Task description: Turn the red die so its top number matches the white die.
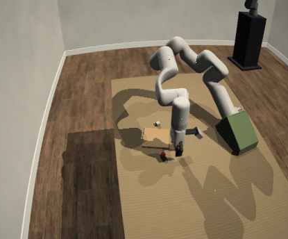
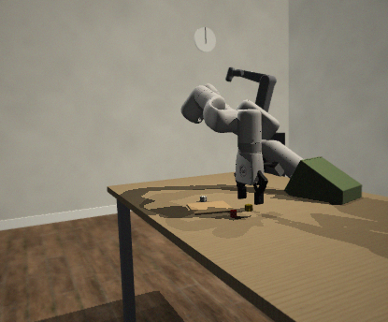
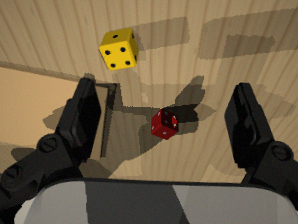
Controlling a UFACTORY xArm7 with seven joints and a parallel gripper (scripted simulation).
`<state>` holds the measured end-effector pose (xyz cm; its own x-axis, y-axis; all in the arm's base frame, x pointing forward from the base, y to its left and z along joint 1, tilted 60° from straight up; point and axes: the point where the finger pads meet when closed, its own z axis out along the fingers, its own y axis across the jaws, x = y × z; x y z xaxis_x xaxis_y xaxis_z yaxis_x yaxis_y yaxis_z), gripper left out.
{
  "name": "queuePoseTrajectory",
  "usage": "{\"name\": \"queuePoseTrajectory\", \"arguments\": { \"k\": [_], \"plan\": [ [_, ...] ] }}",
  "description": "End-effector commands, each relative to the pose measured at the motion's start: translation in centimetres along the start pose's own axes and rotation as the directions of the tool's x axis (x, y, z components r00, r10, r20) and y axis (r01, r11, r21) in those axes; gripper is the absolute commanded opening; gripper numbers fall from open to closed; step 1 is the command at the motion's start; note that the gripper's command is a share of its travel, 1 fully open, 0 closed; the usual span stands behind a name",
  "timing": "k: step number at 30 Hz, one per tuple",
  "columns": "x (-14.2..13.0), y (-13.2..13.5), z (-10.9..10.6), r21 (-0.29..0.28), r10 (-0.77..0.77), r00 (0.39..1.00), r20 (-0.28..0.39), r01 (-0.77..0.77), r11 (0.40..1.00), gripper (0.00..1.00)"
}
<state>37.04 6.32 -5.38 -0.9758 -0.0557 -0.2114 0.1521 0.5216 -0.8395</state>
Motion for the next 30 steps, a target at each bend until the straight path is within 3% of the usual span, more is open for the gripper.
{"name": "queuePoseTrajectory", "arguments": {
  "k": [1, 30],
  "plan": [
    [-2.53, 1.29, -0.16, -0.002, -0.001, 1.0, 0.0, 0.001, 1.0, 1.0],
    [-3.03, 1.5, -0.16, -0.002, -0.001, 1.0, 0.0, 0.001, 1.0, 1.0]
  ]
}}
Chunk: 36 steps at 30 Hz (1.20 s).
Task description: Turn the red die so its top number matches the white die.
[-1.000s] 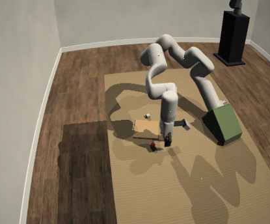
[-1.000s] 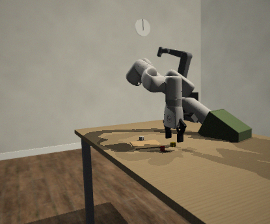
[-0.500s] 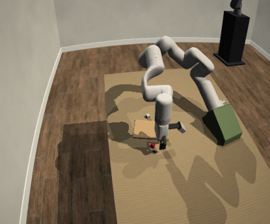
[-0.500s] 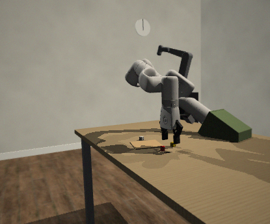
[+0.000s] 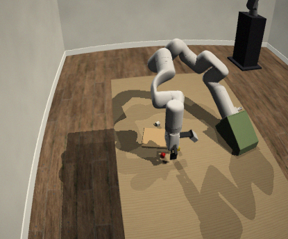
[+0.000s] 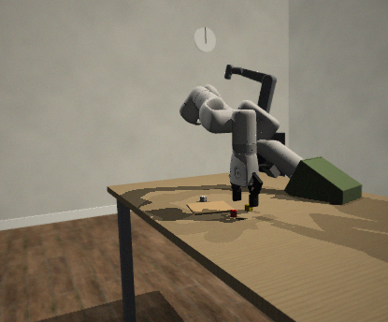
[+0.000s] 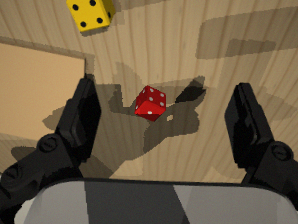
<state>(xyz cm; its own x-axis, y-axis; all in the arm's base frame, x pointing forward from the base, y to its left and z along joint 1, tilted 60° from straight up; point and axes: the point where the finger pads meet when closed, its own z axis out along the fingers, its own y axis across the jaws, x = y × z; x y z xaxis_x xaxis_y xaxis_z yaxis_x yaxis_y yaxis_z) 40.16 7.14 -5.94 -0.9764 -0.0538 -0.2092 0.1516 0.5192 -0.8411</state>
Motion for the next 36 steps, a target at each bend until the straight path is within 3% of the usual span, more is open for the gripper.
{"name": "queuePoseTrajectory", "arguments": {
  "k": [1, 22, 26, 31, 33, 36],
  "plan": [
    [-0.1, 0.1, -0.2, -0.004, 0.0, 1.0, 0.003, 0.0, 1.0, 1.0],
    [-0.1, 0.1, -0.6, -0.004, 0.0, 1.0, 0.003, 0.0, 1.0, 1.0],
    [0.0, 0.1, -2.6, -0.004, 0.0, 1.0, 0.003, 0.0, 1.0, 1.0],
    [0.0, 0.1, -6.7, -0.004, 0.0, 1.0, 0.003, 0.0, 1.0, 1.0],
    [0.0, 0.1, -6.7, -0.004, 0.0, 1.0, 0.003, 0.0, 1.0, 1.0],
    [0.0, 0.1, -8.9, -0.004, 0.0, 1.0, 0.003, 0.0, 1.0, 1.0]
  ]
}}
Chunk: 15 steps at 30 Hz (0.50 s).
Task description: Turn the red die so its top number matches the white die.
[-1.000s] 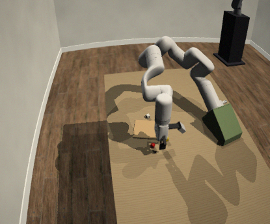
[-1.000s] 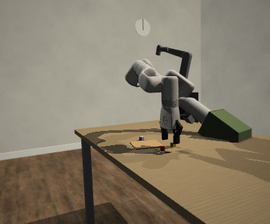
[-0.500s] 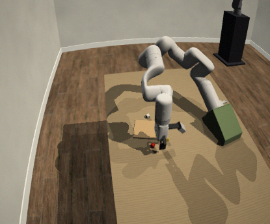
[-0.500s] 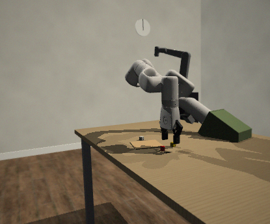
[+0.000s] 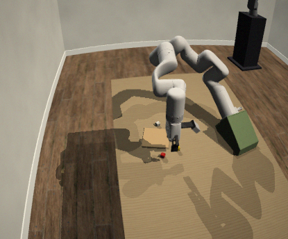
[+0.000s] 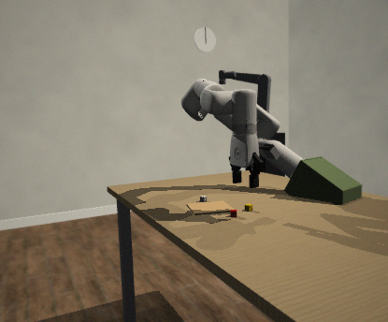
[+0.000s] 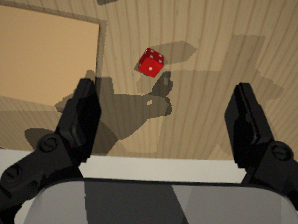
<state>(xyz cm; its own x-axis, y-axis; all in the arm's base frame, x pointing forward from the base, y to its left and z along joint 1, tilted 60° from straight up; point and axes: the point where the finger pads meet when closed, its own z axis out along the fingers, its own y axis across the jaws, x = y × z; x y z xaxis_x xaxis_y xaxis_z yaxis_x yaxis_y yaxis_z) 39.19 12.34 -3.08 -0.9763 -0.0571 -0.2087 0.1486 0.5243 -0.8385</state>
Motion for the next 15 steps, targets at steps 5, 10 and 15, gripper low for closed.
{"name": "queuePoseTrajectory", "arguments": {
  "k": [5, 10, 15],
  "plan": [
    [-0.1, 0.0, -4.9, 0.002, 0.002, 1.0, 0.0, -0.002, 1.0, 1.0],
    [-0.1, 0.0, -5.1, 0.002, 0.002, 1.0, 0.0, -0.002, 1.0, 1.0],
    [-0.1, 0.0, -5.1, 0.002, 0.002, 1.0, 0.0, -0.002, 1.0, 1.0]
  ]
}}
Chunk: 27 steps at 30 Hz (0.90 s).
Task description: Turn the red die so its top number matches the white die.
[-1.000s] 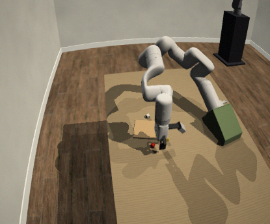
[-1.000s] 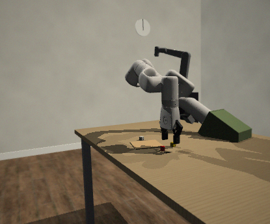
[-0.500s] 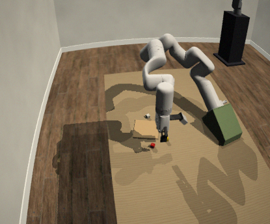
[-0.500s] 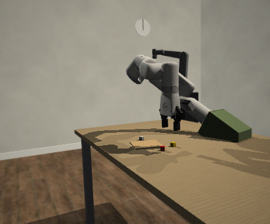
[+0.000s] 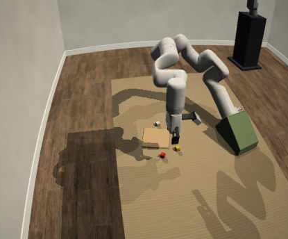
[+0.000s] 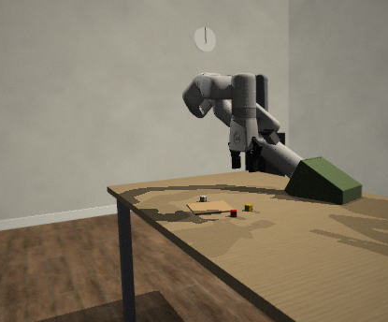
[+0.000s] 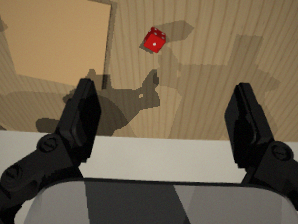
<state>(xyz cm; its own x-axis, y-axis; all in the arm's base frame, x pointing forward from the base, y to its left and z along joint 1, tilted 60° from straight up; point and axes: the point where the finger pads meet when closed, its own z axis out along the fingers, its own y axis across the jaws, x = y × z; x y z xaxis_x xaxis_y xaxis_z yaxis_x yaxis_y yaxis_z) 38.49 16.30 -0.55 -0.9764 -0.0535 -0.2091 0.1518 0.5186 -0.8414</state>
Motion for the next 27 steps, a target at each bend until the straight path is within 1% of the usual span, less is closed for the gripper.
{"name": "queuePoseTrajectory", "arguments": {
  "k": [1, 3, 6, 9, 10, 14, 16, 17, 18, 19, 21, 27],
  "plan": [
    [0.0, 0.1, -0.4, -0.005, 0.0, 1.0, 0.003, 0.0, 1.0, 1.0],
    [-0.2, 0.1, -0.3, -0.005, 0.024, 1.0, 0.003, -0.024, 1.0, 1.0],
    [-1.3, -0.2, -0.1, -0.005, 0.183, 0.983, 0.001, -0.183, 0.983, 1.0],
    [-1.6, -0.3, 0.0, -0.005, 0.225, 0.974, 0.001, -0.225, 0.974, 1.0],
    [-1.9, -0.4, 0.1, -0.005, 0.272, 0.962, 0.001, -0.272, 0.962, 1.0],
    [-2.7, -0.6, 0.3, -0.005, 0.378, 0.926, 0.0, -0.378, 0.926, 1.0],
    [-2.7, -0.6, 0.3, -0.005, 0.378, 0.926, 0.0, -0.378, 0.926, 1.0],
    [-2.8, -0.7, 0.3, -0.006, 0.396, 0.918, 0.0, -0.396, 0.918, 1.0],
    [-3.3, -0.8, 0.4, -0.006, 0.459, 0.888, 0.0, -0.459, 0.888, 1.0],
    [-3.6, -0.9, 0.5, -0.006, 0.492, 0.871, 0.0, -0.492, 0.871, 1.0],
    [-3.8, -1.0, 0.5, -0.006, 0.518, 0.856, 0.0, -0.518, 0.856, 1.0],
    [-3.8, -1.0, 0.5, -0.006, 0.521, 0.854, 0.0, -0.521, 0.854, 1.0]
  ]
}}
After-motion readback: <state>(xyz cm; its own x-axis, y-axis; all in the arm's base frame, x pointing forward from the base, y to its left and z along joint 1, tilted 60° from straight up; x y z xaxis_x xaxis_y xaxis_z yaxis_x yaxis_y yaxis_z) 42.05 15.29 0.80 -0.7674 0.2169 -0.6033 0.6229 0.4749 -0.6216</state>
